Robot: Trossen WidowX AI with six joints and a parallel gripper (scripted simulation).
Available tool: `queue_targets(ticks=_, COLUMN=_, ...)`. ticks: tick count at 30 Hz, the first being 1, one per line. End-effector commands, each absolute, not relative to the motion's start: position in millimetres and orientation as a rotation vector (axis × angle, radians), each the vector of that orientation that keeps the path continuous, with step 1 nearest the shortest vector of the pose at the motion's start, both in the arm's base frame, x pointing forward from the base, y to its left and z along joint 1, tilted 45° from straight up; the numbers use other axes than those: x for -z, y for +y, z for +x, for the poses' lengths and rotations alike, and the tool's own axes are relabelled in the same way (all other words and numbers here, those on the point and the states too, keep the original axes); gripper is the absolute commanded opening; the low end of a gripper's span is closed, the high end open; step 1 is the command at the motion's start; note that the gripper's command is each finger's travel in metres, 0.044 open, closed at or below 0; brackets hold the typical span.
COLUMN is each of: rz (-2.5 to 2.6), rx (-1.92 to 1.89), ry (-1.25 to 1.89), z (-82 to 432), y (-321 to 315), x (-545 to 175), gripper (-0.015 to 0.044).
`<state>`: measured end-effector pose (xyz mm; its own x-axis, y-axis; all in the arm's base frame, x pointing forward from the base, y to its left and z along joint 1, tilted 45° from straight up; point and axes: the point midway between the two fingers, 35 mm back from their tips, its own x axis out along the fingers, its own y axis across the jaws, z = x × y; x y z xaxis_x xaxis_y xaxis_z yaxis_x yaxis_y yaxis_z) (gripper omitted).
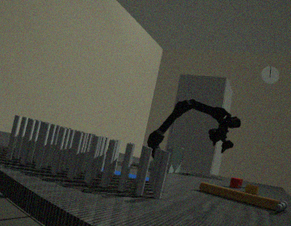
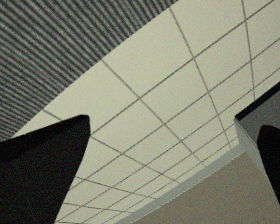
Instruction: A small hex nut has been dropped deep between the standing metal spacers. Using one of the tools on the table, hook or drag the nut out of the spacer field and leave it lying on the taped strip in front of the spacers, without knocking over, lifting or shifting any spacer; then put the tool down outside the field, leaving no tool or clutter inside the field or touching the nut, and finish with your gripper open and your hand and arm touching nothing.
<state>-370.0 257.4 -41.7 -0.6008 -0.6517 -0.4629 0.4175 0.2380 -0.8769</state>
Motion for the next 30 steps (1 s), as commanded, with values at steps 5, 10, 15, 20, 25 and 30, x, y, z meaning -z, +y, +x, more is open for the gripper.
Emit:
queue_targets(ticks=5, rz=-0.168, rx=1.335, ry=1.846, z=-334, y=300, x=42, gripper=0.0440)
queue_targets(ticks=10, rz=-0.051, rx=1.020, ry=2.082, z=-273, y=355, x=41, gripper=0.0440)
queue_targets(ticks=15, rz=0.098, rx=0.725, ry=2.213, z=-205, y=398, x=36, gripper=0.0440)
queue_targets(ticks=20, rz=0.240, rx=0.451, ry=2.246, z=-138, y=425, x=31, gripper=0.0440)
queue_targets(ticks=25, rz=0.360, rx=0.132, ry=2.166, z=-60, y=445, x=25, gripper=0.0440)
queue_targets(ticks=30, rz=0.447, rx=-0.144, ry=1.989, z=24, y=450, x=16, gripper=0.0440)
